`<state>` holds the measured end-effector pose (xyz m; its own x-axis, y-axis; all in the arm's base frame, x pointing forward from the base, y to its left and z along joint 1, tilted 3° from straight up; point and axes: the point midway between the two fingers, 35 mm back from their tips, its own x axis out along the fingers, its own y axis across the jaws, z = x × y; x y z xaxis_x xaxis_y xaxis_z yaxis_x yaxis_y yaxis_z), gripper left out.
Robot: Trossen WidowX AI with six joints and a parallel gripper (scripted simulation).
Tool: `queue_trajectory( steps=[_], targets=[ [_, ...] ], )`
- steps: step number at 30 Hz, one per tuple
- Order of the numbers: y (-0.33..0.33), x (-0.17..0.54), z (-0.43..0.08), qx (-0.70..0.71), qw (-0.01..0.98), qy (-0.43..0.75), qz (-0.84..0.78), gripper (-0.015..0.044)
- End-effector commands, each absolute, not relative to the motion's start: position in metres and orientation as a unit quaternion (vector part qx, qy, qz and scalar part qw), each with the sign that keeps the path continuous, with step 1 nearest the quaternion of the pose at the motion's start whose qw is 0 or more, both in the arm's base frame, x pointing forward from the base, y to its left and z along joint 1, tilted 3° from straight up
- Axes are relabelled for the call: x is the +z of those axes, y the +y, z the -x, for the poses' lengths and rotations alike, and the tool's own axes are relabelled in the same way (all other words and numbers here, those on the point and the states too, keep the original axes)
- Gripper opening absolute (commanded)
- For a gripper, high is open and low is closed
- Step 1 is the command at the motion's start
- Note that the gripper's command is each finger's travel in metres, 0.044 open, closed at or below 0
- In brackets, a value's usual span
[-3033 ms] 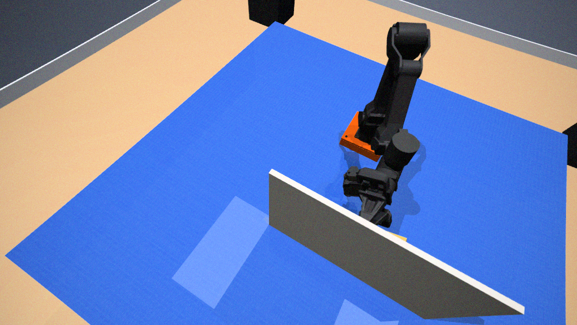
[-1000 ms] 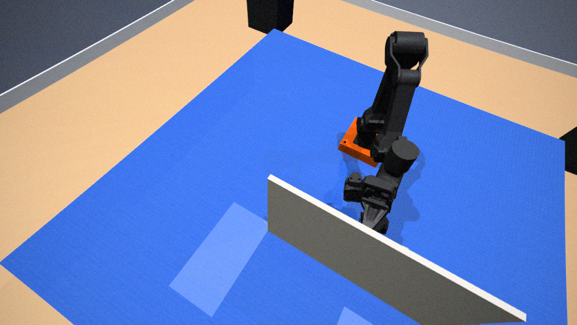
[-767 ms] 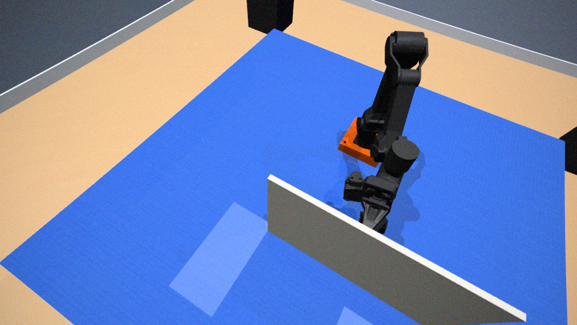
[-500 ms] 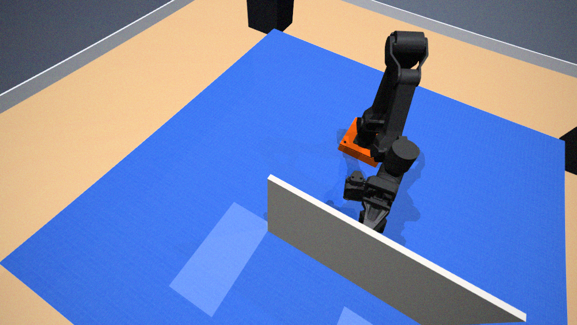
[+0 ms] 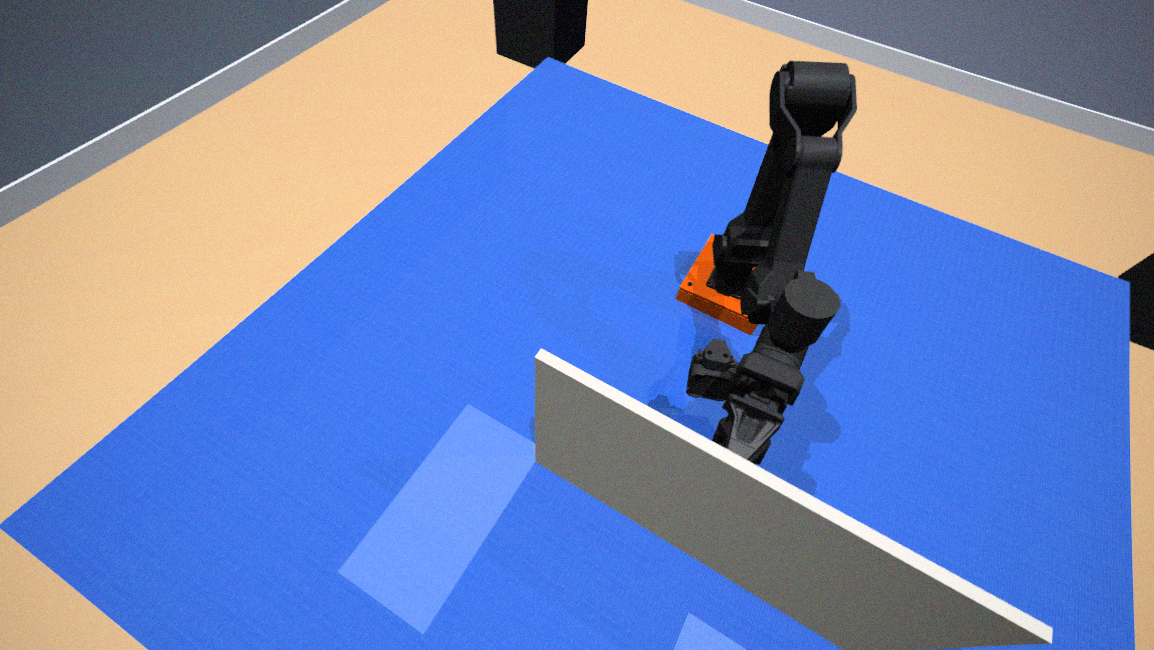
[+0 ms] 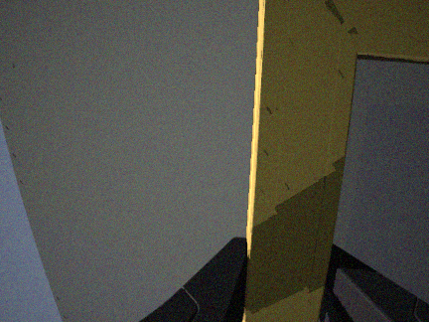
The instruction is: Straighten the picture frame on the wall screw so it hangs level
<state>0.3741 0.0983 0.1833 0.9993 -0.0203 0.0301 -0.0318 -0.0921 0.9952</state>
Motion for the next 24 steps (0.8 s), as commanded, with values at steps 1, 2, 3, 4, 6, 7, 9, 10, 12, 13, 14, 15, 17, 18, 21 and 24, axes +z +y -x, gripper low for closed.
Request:
queue_trajectory(
  steps=[1, 2, 3, 4, 6, 7, 9, 10, 12, 13, 14, 15, 17, 18, 21, 24],
  targets=[
    [0.0985, 0.1835, -0.3742, 0.003, 0.683, -0.017, -0.73, 0.0],
    [0.0985, 0.1836, -0.3742, 0.003, 0.685, -0.017, -0.728, 0.0],
    [0.0986, 0.1837, -0.3742, 0.003, 0.687, -0.017, -0.726, 0.0],
    [0.0986, 0.1838, -0.3742, 0.003, 0.691, -0.017, -0.723, 0.0],
    [0.0986, 0.1838, -0.3742, 0.003, 0.693, -0.017, -0.721, 0.0],
    [0.0986, 0.1839, -0.3742, 0.003, 0.695, -0.017, -0.719, 0.0],
    [0.0986, 0.184, -0.3742, 0.003, 0.698, -0.017, -0.716, 0.0],
    [0.0986, 0.1841, -0.3742, 0.003, 0.7, -0.017, -0.714, 0.0],
    [0.0987, 0.1843, -0.3742, 0.003, 0.706, -0.017, -0.708, 0.0],
    [0.0987, 0.1843, -0.3742, 0.003, 0.706, -0.017, -0.708, 0.0],
    [0.0987, 0.1844, -0.3742, 0.003, 0.708, -0.017, -0.706, 0.0],
    [0.0987, 0.1845, -0.3742, 0.003, 0.709, -0.017, -0.705, 0.0],
    [0.0987, 0.1846, -0.3742, 0.003, 0.713, -0.017, -0.701, 0.0],
    [0.0987, 0.1846, -0.3742, 0.002, 0.715, -0.017, -0.699, 0.0],
    [0.0988, 0.1848, -0.3742, 0.002, 0.72, -0.018, -0.693, 0.0],
    [0.0988, 0.1851, -0.3741, 0.002, 0.728, -0.018, -0.686, 0.0]
  ],
)
